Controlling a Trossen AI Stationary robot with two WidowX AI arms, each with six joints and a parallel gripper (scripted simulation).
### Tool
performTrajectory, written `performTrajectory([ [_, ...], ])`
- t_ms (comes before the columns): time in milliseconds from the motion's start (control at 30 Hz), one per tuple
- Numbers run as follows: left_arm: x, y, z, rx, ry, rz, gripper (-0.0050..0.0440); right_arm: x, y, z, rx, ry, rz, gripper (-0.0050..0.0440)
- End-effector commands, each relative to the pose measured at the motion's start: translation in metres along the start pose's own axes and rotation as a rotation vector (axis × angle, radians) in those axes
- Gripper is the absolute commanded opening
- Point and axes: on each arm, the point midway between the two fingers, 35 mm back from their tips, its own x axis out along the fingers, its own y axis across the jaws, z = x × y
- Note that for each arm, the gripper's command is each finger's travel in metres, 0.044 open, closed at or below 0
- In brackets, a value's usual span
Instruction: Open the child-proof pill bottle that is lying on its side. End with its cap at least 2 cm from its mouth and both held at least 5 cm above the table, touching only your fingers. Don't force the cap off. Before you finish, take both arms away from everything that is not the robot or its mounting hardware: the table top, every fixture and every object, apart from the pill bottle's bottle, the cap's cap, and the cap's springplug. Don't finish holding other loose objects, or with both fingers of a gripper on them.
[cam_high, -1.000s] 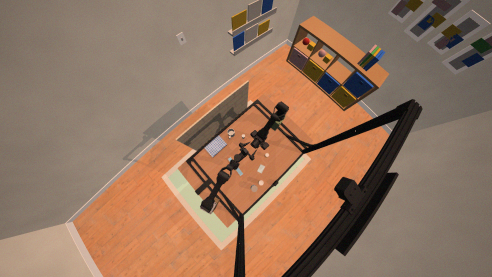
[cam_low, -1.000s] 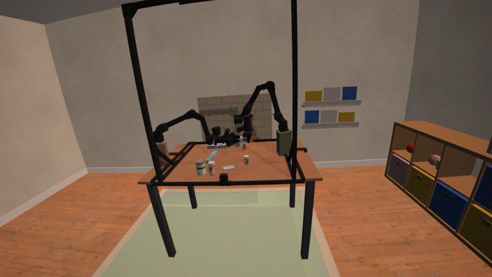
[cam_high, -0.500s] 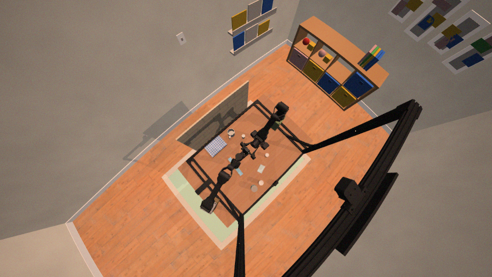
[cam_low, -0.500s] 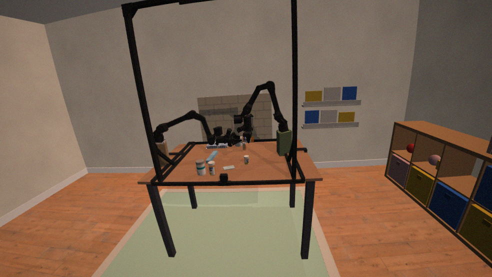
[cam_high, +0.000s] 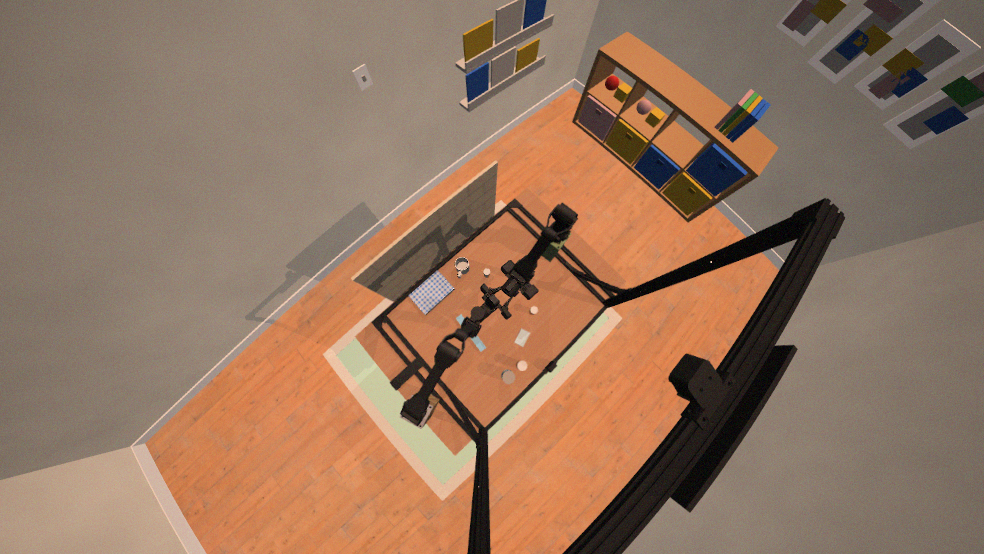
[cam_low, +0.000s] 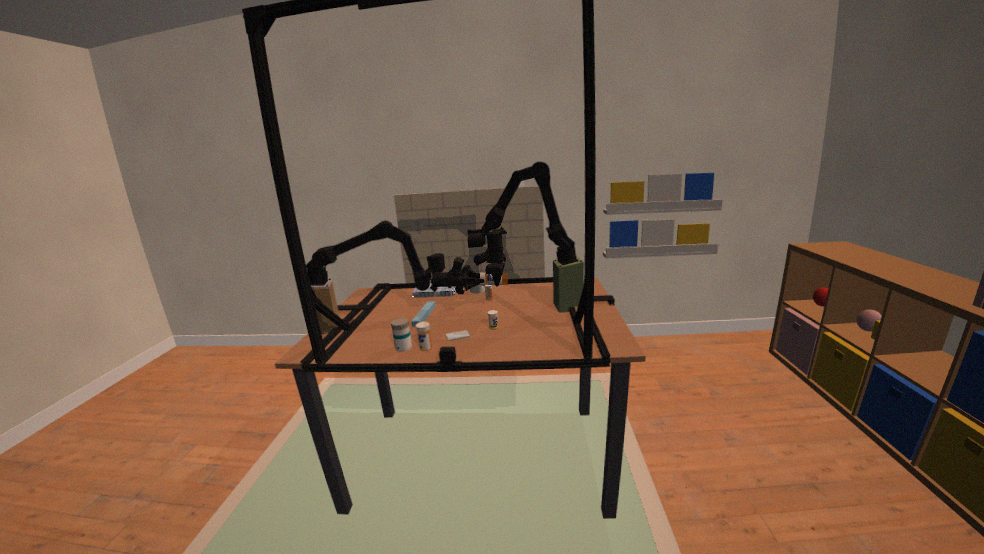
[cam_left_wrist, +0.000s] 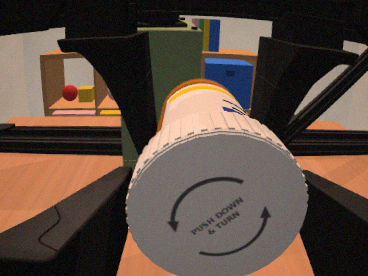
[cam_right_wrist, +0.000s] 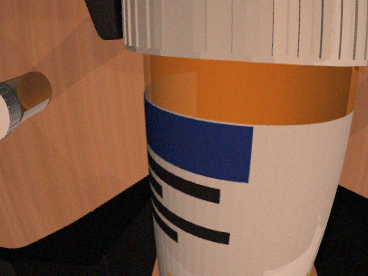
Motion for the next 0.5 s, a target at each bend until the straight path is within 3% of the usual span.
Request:
performTrajectory([
  [0,-0.0001,-0.0001,-0.0019,0.000,0.004,0.001,0.0227,-0.0005,-0.0004,0.0013,0.004,-0.003,-0.004,0.0000],
  [467,-0.0001,-0.0001,-0.0019,0.000,0.004,0.001,0.0220,-0.0005,-0.0004,0.0013,0.004,-0.003,-0.004,0.0000],
])
